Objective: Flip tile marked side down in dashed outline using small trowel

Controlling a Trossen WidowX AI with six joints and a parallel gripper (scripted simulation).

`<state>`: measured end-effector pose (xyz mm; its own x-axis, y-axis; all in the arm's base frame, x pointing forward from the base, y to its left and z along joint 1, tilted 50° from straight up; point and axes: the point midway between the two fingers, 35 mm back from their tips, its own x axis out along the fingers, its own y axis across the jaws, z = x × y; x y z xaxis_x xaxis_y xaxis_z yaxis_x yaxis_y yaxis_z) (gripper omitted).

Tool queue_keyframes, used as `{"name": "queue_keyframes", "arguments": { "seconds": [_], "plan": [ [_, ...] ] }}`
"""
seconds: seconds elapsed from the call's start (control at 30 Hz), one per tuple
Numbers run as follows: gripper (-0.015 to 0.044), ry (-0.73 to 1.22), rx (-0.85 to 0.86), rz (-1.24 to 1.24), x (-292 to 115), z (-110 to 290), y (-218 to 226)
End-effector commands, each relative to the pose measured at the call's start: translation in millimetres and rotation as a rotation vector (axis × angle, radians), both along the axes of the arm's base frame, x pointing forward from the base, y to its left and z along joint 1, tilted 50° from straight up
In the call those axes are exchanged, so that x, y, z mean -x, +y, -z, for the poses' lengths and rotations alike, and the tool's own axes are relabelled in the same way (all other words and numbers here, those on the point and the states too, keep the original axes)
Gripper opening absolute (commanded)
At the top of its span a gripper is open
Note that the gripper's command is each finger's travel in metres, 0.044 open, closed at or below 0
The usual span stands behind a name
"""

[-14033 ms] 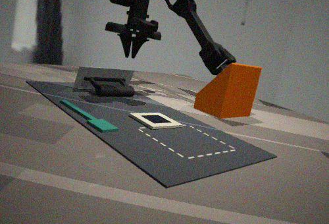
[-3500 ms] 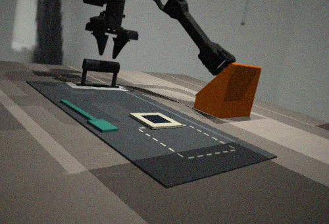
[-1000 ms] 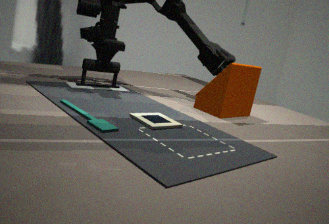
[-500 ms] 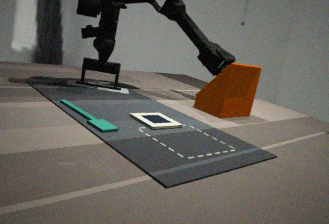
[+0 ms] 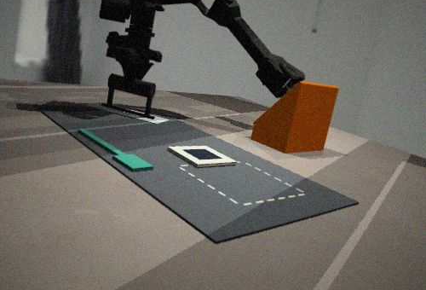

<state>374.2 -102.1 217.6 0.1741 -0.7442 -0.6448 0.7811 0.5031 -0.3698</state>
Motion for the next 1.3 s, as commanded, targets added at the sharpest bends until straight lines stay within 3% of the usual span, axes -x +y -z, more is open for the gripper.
{"name": "queue_keyframes", "arguments": {
  "seconds": [0.0,0.23,0.43,1.03,1.27],
  "plan": [
    [0.0130,-0.085,-0.020,0.075,0.2,0.4,-1.0],
    [0.0130,-0.117,-0.027,0.103,0.2,0.4,-1.0],
    [0.0270,-0.117,-0.027,0.103,0.2,0.4,-1.0],
    [0.0270,-0.117,-0.027,0.103,0.2,0.4,-1.0],
    [0.0270,-0.115,-0.029,0.103,7.9,-27.9,32.4]
  ]
}}
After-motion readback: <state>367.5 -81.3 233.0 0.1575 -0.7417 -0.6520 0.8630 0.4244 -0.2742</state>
